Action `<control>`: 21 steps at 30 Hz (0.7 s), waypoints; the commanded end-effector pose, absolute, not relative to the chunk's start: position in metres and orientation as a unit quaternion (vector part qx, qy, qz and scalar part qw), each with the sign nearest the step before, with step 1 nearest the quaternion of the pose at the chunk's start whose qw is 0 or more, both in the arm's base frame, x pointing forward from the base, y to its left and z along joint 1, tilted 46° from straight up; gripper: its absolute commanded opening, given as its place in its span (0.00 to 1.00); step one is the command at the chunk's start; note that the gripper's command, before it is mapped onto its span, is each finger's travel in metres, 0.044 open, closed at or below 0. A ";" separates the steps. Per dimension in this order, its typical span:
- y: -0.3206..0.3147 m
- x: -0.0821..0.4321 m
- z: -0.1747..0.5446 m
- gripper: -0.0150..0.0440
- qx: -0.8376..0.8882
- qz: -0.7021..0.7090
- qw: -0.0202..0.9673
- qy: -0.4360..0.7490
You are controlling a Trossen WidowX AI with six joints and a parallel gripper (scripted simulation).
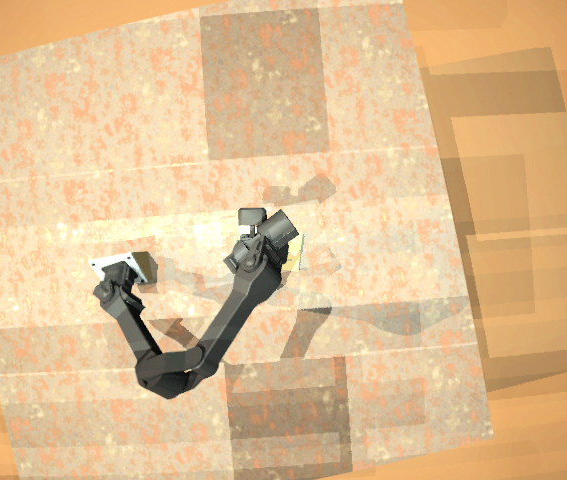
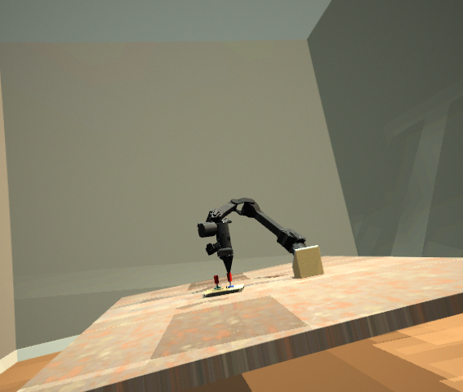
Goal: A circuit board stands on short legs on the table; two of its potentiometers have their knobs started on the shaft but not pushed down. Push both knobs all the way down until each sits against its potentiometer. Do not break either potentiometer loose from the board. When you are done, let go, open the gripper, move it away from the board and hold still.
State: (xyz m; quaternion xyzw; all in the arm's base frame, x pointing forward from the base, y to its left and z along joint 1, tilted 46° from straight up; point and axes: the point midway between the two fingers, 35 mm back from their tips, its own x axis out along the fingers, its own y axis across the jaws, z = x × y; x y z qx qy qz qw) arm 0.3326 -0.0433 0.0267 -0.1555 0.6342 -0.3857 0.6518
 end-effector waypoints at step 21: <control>-0.056 0.332 0.018 0.25 -0.151 -0.392 0.650 0.633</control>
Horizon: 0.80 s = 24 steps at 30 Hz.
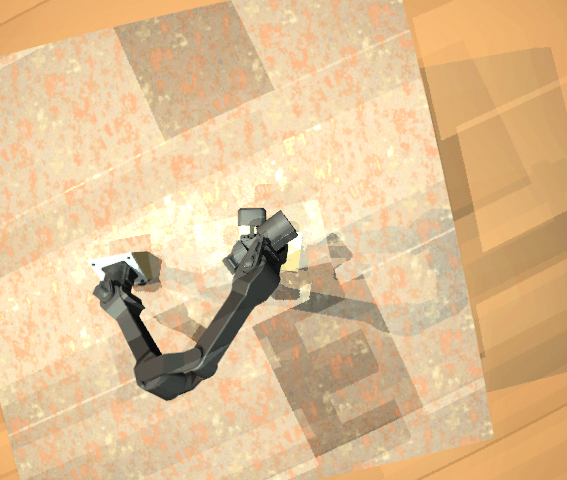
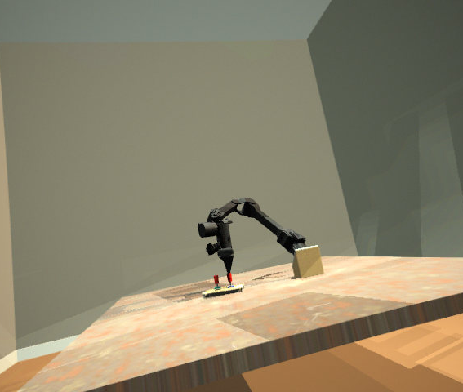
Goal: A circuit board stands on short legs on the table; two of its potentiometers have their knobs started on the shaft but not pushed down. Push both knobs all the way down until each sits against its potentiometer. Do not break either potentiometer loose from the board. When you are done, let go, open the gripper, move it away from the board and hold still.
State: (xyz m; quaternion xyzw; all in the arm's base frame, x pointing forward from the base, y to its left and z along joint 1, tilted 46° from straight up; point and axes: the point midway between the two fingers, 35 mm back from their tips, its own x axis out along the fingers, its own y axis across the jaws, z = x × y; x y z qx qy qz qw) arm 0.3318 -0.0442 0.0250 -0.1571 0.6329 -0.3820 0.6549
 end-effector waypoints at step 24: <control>-0.062 0.331 0.012 0.25 -0.151 -0.392 0.650 0.633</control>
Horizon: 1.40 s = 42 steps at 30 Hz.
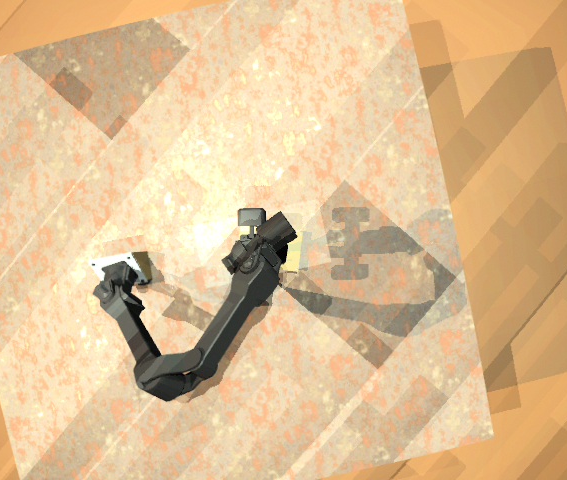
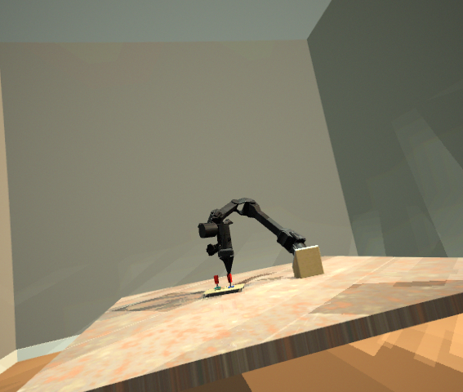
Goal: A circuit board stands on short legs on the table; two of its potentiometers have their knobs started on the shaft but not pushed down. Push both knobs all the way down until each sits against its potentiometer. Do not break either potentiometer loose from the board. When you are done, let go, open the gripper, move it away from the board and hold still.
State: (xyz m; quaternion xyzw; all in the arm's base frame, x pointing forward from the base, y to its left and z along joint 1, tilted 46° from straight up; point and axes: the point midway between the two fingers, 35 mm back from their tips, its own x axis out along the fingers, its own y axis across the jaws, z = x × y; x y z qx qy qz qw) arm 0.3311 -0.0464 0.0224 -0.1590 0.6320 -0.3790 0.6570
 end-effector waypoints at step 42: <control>-0.067 0.331 0.007 0.25 -0.151 -0.392 0.650 0.633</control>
